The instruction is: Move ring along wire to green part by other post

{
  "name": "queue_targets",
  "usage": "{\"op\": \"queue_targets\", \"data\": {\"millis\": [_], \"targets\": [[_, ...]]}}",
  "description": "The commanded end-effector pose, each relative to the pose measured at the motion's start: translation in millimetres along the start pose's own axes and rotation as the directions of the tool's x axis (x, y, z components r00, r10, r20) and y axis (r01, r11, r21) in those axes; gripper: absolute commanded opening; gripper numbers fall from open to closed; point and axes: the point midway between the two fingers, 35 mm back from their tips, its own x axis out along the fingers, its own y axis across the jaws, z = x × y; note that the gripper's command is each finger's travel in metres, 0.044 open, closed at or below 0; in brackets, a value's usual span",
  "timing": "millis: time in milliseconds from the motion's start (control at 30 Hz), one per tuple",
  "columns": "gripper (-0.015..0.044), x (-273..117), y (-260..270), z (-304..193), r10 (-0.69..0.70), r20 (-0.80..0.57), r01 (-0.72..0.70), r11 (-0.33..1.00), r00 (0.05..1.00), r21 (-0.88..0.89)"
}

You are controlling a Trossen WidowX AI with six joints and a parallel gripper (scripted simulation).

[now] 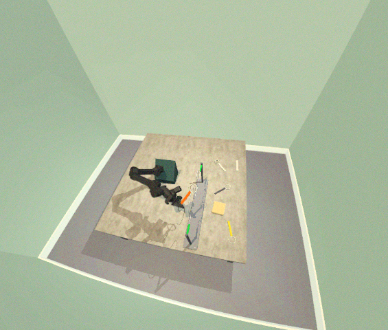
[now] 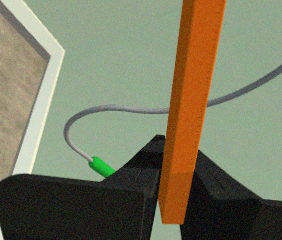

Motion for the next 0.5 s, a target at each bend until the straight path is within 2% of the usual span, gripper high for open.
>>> {"op": "queue_targets", "data": {"millis": [0, 467], "targets": [[-0.0150, -0.1, 0.8, 1.4, -0.017, 0.011, 0.018, 0.999, 1.000, -0.041], [-0.0150, 0.3, -5.7, 2.0, -0.099, 0.041, 0.105, 0.976, 0.994, -0.190]]}}
